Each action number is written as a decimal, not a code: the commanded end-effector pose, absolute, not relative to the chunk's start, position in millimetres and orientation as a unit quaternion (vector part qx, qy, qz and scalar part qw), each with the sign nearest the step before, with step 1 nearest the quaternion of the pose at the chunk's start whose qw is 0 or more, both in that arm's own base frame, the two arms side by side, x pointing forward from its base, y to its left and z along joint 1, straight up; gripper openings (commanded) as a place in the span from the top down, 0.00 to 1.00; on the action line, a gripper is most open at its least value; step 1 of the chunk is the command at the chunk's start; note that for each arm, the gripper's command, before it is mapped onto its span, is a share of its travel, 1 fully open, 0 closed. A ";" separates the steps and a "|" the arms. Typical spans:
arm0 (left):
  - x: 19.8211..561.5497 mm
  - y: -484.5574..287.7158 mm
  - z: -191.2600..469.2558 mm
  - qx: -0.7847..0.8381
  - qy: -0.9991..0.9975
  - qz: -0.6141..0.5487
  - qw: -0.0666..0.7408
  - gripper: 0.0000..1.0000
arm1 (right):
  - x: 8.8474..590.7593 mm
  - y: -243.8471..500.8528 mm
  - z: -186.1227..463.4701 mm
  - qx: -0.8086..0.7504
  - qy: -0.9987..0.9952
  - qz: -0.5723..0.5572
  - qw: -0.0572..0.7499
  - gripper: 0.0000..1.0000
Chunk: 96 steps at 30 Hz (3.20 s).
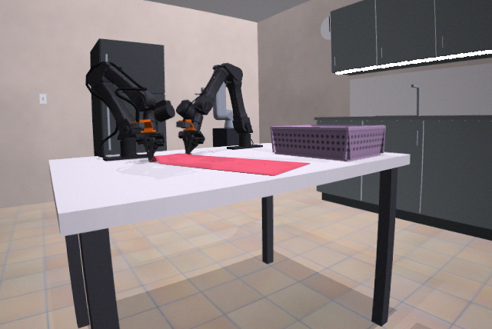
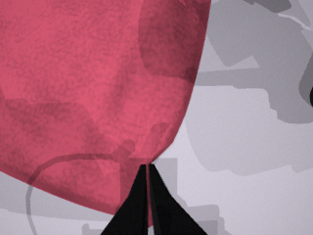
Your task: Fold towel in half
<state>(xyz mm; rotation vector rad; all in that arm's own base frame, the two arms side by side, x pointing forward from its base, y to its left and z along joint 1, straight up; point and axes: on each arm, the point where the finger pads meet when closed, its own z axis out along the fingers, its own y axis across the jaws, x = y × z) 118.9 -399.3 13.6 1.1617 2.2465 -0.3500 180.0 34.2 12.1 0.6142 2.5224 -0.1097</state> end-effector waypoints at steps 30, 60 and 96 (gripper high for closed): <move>156.1 -384.1 123.1 0.545 0.728 -0.351 0.222 1.00 | 209.0 56.6 144.2 0.350 0.853 0.066 0.381 1.00; 199.8 -391.3 133.9 0.361 0.801 -0.393 0.272 1.00 | 258.8 71.7 164.6 0.255 0.871 0.132 0.400 1.00; 377.3 -310.6 112.5 0.190 0.885 -0.269 0.330 1.00 | 433.6 129.4 137.5 0.236 0.874 0.153 0.396 1.00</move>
